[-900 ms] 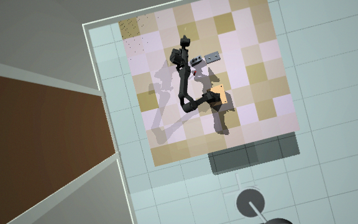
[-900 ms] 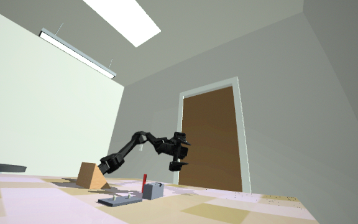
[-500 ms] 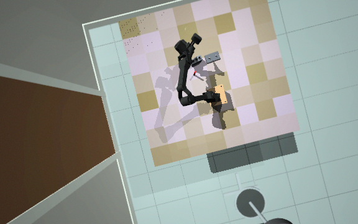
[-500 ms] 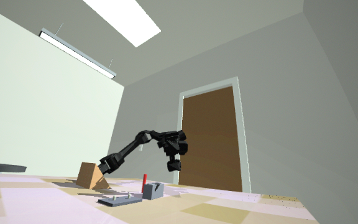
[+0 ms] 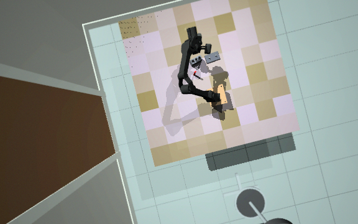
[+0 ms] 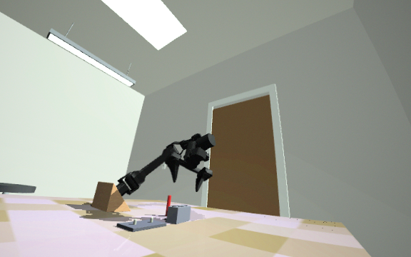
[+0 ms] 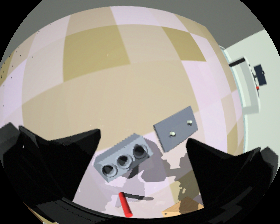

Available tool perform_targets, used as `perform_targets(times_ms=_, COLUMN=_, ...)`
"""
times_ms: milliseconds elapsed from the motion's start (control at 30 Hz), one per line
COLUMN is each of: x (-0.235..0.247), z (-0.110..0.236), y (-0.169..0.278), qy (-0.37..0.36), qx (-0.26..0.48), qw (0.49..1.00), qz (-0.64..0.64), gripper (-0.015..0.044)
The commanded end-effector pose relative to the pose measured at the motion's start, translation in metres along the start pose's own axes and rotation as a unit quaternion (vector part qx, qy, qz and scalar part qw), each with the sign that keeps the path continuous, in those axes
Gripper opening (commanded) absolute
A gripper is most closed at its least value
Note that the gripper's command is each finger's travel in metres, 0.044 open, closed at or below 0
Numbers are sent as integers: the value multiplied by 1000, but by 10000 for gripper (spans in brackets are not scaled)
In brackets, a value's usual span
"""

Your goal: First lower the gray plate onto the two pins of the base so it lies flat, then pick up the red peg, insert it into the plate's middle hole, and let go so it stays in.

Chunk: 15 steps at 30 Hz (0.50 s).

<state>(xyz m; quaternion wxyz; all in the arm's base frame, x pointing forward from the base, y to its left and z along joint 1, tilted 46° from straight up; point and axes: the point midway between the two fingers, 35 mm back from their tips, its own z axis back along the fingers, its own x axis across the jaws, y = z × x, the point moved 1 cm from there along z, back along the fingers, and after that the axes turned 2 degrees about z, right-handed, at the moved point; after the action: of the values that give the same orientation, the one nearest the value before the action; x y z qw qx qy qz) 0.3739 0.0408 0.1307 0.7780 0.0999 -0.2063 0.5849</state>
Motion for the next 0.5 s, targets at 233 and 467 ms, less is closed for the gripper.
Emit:
perform_targets(times_ms=233, x=-13, z=40, y=17, qy=-34, qx=211, qw=885, qz=-413, gripper=440)
perform_targets(times_ms=467, x=-13, z=40, y=17, qy=-34, qx=211, qw=885, qz=-413, gripper=440)
